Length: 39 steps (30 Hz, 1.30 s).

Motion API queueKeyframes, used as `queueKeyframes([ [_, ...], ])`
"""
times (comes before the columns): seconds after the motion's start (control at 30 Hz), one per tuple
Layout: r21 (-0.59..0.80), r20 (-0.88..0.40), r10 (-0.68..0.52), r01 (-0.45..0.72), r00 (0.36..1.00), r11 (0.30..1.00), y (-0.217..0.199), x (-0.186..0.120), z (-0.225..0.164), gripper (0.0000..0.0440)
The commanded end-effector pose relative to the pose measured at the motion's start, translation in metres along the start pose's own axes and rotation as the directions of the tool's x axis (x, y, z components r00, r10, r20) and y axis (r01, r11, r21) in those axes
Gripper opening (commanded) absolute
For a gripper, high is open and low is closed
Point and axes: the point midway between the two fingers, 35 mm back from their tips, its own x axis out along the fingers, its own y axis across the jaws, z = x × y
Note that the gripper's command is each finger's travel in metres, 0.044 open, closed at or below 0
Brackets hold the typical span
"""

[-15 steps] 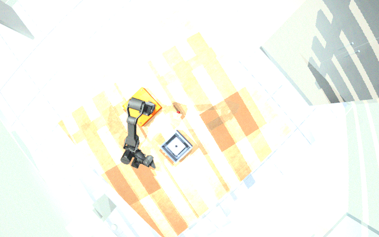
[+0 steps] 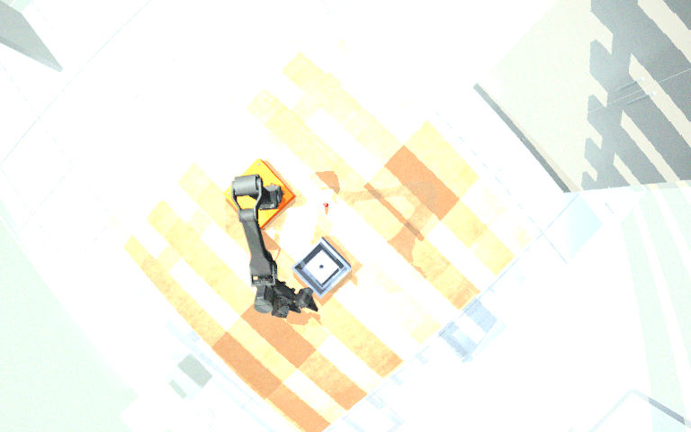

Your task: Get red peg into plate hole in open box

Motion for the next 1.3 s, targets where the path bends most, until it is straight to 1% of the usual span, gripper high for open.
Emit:
queueKeyframes([
  [0.0,0.002,-0.039,-0.007,0.007,0.999,1.0,0.021,0.009,-0.009,0.044],
  [0.27,0.042,-0.204,-0.055,0.065,0.977,0.997,0.078,0.026,-0.061,0.044],
  [0.4,0.063,-0.295,-0.103,0.127,0.95,0.99,0.097,0.026,-0.094,0.044],
  [0.53,0.073,-0.381,-0.165,0.207,0.91,0.976,0.111,0.019,-0.129,0.044],
  [0.7,0.061,-0.475,-0.255,0.321,0.842,0.945,0.119,0.003,-0.171,0.044],
  [0.9,0.013,-0.556,-0.374,0.458,0.742,0.889,0.12,-0.023,-0.216,0.044],
  [1.07,-0.048,-0.595,-0.473,0.558,0.65,0.828,0.114,-0.048,-0.247,0.044],
  [1.27,-0.123,-0.608,-0.575,0.651,0.547,0.749,0.102,-0.075,-0.277,0.044],
])
